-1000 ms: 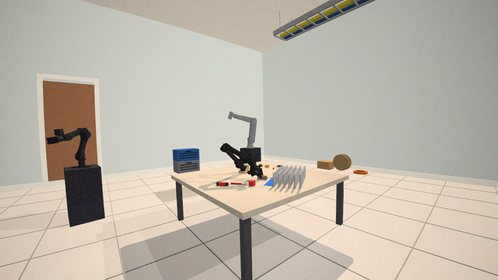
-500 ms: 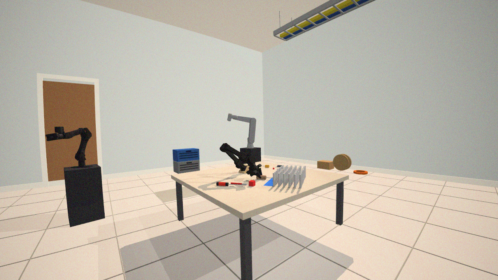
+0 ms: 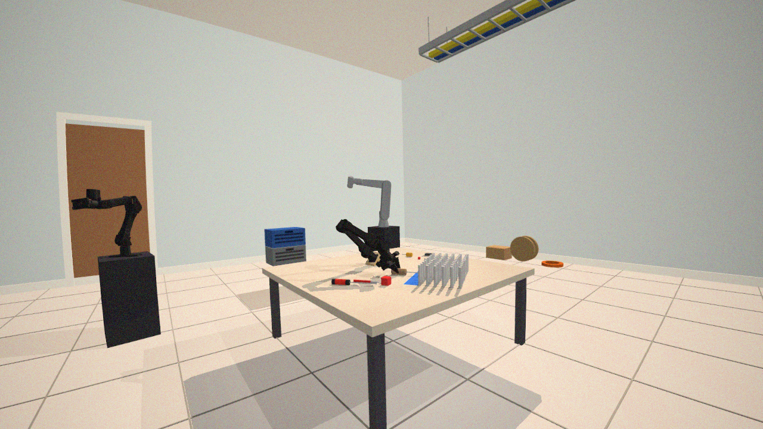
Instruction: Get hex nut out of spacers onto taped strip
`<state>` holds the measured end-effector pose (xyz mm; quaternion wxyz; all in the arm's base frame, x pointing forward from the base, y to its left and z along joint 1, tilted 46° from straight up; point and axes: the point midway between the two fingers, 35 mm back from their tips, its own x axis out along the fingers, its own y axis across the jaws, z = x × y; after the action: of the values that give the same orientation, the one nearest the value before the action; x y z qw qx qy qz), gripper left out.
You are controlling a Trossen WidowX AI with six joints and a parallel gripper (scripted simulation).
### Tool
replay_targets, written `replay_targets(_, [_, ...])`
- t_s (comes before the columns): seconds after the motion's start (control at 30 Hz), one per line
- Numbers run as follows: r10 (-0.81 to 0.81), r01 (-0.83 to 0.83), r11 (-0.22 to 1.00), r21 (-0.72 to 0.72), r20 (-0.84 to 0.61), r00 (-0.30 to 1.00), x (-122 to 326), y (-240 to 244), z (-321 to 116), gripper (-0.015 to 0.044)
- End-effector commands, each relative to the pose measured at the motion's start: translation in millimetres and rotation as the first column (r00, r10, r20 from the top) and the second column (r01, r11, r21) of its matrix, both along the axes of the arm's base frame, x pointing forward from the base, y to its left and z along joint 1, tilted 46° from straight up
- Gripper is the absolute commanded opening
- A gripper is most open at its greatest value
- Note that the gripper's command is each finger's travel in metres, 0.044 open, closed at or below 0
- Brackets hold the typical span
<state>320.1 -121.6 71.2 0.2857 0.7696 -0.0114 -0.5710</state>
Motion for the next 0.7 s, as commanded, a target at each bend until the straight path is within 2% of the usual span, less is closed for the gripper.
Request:
replay_targets(0.0, [0.008, -0.008, 1.000, 0.004, -0.002, 1.000, -3.5, 0.9, 0.4, 0.0000])
replay_targets(0.67, [0.008, -0.008, 1.000, 0.003, -0.002, 1.000, -14.9, -1.1, 4.6, 0.0000])
